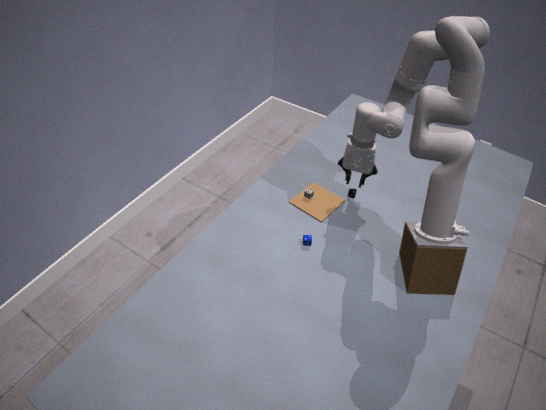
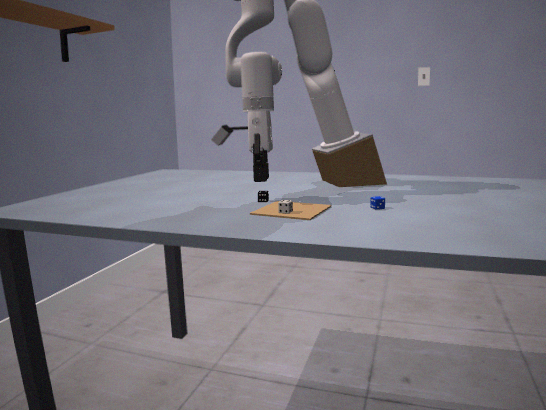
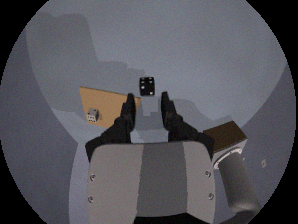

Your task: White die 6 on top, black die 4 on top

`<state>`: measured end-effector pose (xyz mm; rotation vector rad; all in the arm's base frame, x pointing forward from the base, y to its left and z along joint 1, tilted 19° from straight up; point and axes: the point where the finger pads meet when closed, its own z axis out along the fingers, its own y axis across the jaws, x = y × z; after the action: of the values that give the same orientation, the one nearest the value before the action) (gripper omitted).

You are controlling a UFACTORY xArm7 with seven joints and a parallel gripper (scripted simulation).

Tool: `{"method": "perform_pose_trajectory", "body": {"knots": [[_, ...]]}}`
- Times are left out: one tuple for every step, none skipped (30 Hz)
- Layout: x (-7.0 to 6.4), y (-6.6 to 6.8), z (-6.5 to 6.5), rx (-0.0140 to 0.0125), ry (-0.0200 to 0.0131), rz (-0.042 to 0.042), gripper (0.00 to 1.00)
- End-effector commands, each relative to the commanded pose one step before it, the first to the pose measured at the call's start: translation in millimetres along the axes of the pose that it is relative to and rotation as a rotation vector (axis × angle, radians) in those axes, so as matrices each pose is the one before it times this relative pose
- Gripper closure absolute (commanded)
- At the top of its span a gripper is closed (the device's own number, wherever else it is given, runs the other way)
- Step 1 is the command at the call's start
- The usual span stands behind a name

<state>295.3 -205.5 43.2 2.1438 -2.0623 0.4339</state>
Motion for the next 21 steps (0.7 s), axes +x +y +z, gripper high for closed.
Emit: {"method": "perform_pose_trajectory", "body": {"knots": [[0.27,-0.70,4.76,0.00121,0.01788,0.00099,0.58],[-0.14,0.07,0.95,-0.00047,-0.00036,-0.00016,0.58],[0.01,0.01,0.86,0.00002,0.00001,0.00000,0.58],[0.15,-0.05,0.77,0.00049,0.00037,0.00016,0.58],[0.28,-0.11,0.68,0.00093,0.00071,0.00031,0.58],[-0.22,0.04,0.85,-0.00040,-0.00070,-0.00018,0.58],[-0.18,0.05,0.86,-0.00040,-0.00055,-0.00017,0.58],[-0.04,0.02,0.82,-0.00010,-0.00012,-0.00005,0.58],[0.08,0.00,0.78,0.00017,0.00025,0.00007,0.58],[0.19,-0.02,0.74,0.00040,0.00056,0.00017,0.58],[0.00,0.00,0.00,0.00000,0.00000,0.00000,0.58],[0.00,0.00,0.00,0.00000,0.00000,0.00000,0.58],[0.22,-0.04,0.73,0.00049,0.00063,0.00020,0.58],[-0.11,0.00,0.94,-0.00016,-0.00041,-0.00010,0.58],[-0.04,0.01,0.91,-0.00006,-0.00015,-0.00004,0.58],[0.02,0.01,0.88,0.00002,0.00005,0.00001,0.58],[0.06,0.02,0.83,0.00008,0.00021,0.00005,0.58],[0.09,0.02,0.77,0.00013,0.00032,0.00008,0.58],[-0.02,0.00,0.81,-0.00001,-0.00012,-0.00002,0.58],[-0.02,0.00,0.76,-0.00002,-0.00011,-0.00002,0.58],[0.00,0.01,0.68,-0.00001,-0.00003,-0.00001,0.58]]}}
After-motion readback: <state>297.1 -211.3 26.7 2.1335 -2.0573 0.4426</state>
